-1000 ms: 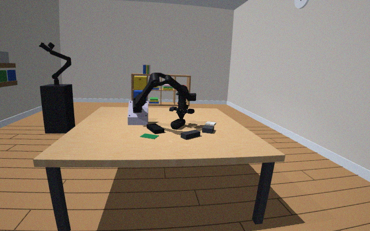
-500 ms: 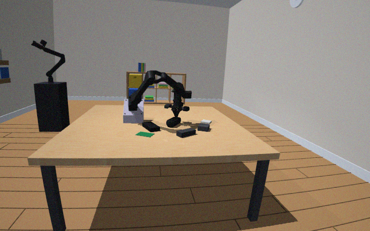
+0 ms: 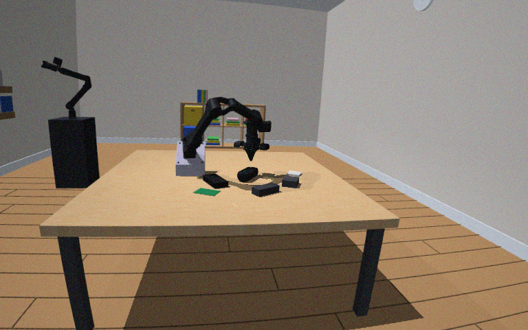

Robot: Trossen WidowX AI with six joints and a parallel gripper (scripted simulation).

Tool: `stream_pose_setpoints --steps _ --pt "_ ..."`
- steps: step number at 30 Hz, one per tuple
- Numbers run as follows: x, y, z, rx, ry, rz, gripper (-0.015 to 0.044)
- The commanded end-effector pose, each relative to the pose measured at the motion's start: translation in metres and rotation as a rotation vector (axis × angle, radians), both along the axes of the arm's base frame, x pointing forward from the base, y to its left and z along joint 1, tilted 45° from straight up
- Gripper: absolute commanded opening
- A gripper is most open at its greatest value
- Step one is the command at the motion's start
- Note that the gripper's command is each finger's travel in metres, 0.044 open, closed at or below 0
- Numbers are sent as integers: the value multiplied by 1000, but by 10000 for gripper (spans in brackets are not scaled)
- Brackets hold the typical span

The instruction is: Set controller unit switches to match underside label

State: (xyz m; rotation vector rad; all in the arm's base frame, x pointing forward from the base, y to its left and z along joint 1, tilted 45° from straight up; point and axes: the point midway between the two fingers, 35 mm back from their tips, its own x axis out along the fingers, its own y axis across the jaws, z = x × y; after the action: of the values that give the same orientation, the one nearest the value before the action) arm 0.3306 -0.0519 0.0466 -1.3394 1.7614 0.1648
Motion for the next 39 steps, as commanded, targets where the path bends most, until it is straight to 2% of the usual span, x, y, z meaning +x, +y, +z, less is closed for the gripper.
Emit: stream_pose_setpoints --steps 1,39 --pt "-3 0 -6 0 6 -12 0" --pt "-3 -31 -37 0 5 -12 0"
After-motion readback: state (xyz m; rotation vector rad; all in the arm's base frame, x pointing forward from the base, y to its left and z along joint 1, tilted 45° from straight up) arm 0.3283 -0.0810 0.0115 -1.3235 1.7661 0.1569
